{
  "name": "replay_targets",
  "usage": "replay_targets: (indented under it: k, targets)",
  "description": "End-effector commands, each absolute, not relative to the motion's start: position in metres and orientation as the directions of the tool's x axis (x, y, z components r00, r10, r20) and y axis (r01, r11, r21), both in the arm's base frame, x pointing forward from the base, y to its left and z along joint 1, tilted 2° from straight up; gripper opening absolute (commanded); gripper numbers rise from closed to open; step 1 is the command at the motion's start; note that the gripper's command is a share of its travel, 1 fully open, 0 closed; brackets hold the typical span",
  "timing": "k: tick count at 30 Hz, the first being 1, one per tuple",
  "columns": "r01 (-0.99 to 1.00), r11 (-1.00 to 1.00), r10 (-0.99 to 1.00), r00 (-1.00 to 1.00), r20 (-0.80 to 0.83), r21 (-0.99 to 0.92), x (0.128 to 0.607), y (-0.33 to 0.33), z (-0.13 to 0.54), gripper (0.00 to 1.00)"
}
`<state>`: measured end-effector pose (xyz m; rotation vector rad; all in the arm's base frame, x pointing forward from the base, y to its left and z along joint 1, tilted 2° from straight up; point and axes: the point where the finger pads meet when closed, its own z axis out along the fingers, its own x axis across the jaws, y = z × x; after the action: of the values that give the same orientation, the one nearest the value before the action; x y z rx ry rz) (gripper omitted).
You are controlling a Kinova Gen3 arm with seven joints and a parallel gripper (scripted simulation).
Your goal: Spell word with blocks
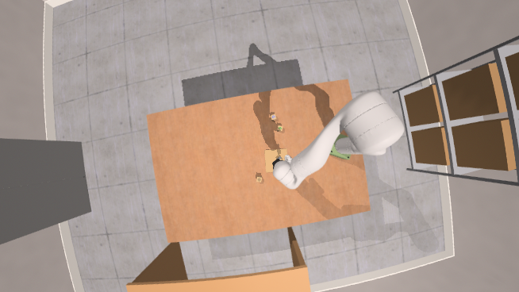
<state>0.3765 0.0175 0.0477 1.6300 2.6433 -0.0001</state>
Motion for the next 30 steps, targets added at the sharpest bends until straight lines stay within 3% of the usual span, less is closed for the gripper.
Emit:
replay_targets:
  k: [1, 30]
  targets:
    - [0.893, 0.449, 0.893, -0.449, -0.032, 0.020, 0.377, 0.018, 0.048, 1.00]
    - [0.893, 0.449, 0.893, -0.448, -0.031, 0.020, 0.377, 0.018, 0.037, 1.00]
